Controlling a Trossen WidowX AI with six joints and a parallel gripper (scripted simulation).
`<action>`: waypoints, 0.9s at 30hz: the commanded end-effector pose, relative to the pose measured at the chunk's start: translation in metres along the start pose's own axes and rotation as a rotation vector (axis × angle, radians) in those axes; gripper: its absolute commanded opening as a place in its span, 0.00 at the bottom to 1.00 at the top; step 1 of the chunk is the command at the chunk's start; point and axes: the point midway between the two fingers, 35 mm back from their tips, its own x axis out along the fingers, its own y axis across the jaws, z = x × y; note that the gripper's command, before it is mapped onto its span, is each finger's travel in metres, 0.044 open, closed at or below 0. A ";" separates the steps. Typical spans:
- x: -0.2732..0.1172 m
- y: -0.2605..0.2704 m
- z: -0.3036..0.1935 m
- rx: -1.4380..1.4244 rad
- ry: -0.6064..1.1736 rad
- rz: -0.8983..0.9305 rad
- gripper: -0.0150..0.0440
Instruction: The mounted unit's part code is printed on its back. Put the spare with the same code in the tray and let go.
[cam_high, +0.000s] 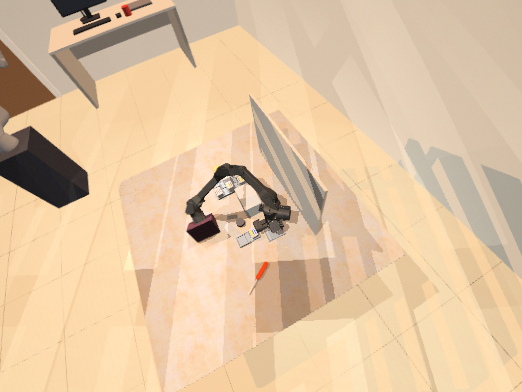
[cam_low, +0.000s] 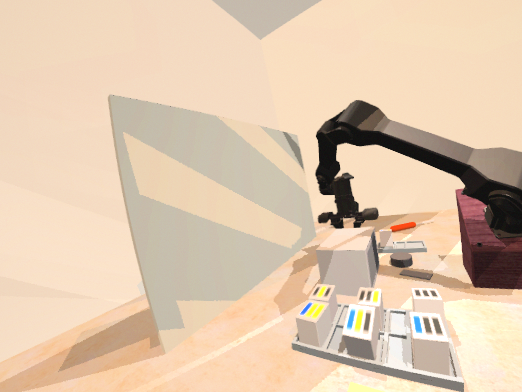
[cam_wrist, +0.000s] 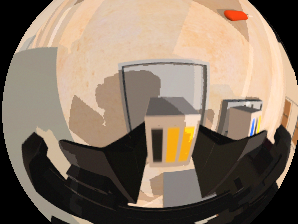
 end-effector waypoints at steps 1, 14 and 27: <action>0.000 0.000 0.000 0.000 0.000 0.000 0.39; 0.000 0.000 0.000 0.000 0.000 0.000 0.97; -0.108 -0.002 0.000 0.008 0.004 -0.001 1.00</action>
